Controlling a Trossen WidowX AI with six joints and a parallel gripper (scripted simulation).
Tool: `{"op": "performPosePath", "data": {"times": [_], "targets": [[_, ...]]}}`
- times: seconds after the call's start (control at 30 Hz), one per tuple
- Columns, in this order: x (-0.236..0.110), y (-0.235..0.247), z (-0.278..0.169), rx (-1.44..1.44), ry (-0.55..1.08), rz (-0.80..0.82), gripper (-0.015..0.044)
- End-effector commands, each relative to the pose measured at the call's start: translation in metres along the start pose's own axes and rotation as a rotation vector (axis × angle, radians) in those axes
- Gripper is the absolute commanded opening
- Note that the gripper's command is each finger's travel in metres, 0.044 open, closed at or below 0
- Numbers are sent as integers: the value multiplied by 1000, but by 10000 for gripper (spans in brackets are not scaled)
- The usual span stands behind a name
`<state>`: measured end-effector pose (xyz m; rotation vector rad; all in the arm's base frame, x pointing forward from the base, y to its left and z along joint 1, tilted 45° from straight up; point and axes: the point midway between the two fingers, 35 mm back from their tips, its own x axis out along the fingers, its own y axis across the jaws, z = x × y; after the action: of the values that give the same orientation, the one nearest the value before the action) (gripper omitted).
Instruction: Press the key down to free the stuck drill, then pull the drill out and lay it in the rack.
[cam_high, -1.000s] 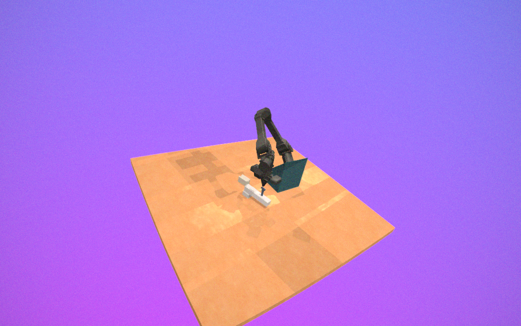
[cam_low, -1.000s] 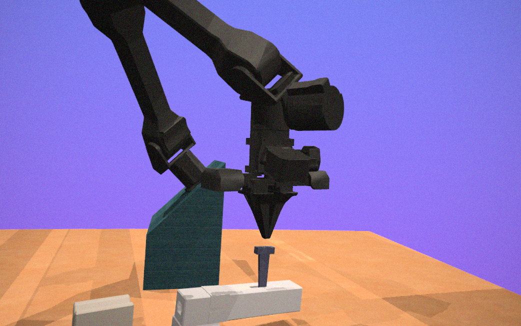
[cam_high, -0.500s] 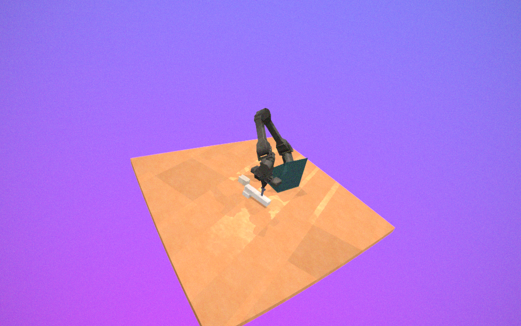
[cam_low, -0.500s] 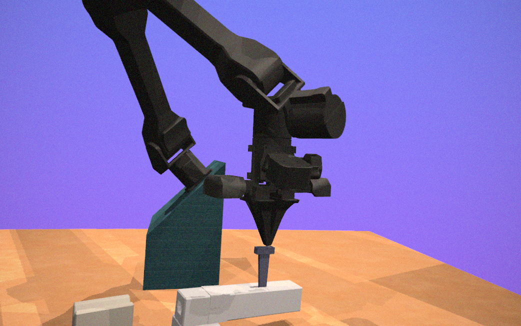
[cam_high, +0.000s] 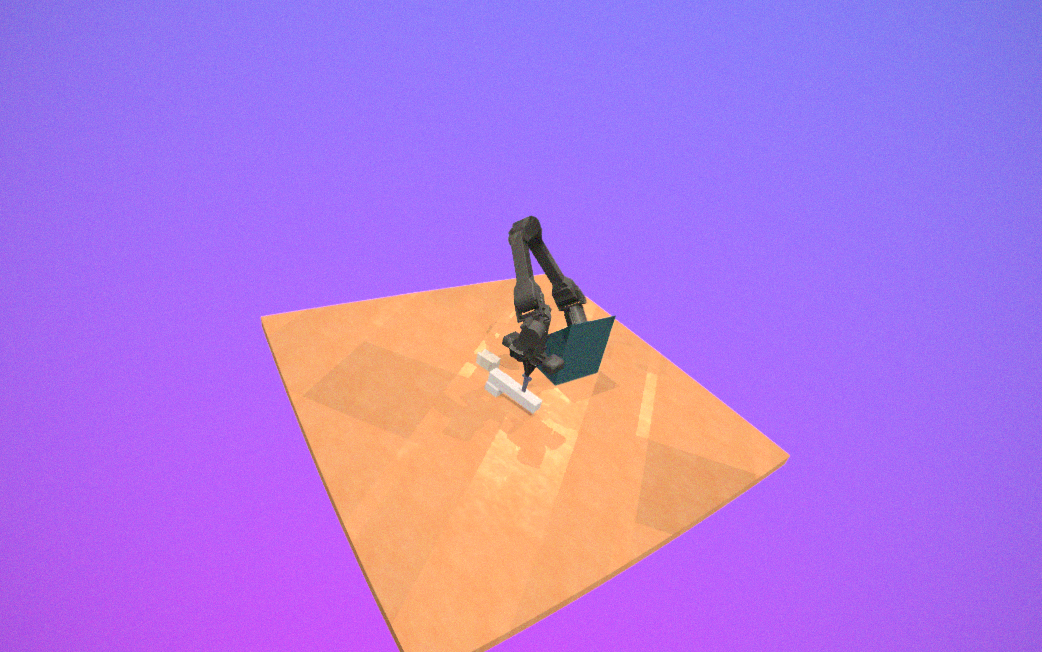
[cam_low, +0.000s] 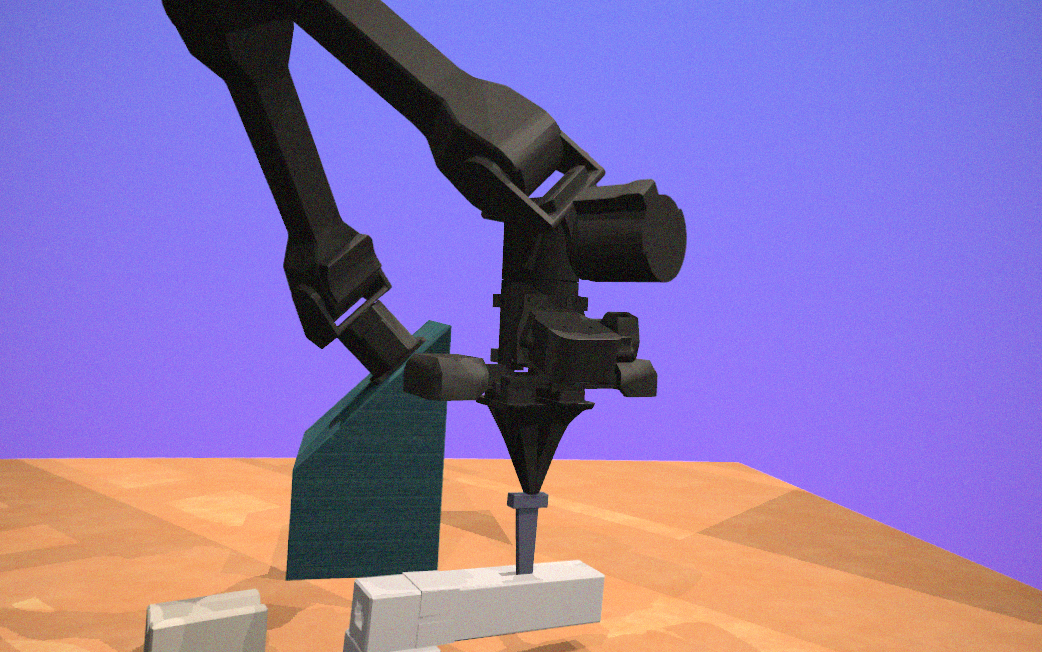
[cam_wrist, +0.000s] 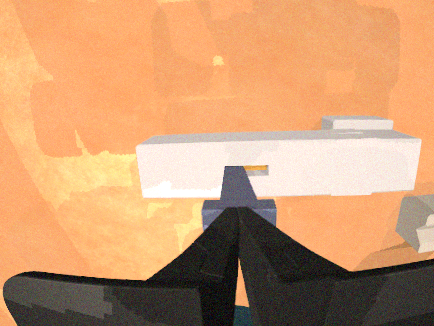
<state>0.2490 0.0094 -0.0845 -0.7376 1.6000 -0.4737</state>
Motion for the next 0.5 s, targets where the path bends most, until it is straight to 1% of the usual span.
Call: {"op": "performPosePath", "data": {"times": [0.0,0.47], "targets": [[2,-2,-6,-12,11,-8,0],[6,-1,-2,-12,11,-8,0]]}}
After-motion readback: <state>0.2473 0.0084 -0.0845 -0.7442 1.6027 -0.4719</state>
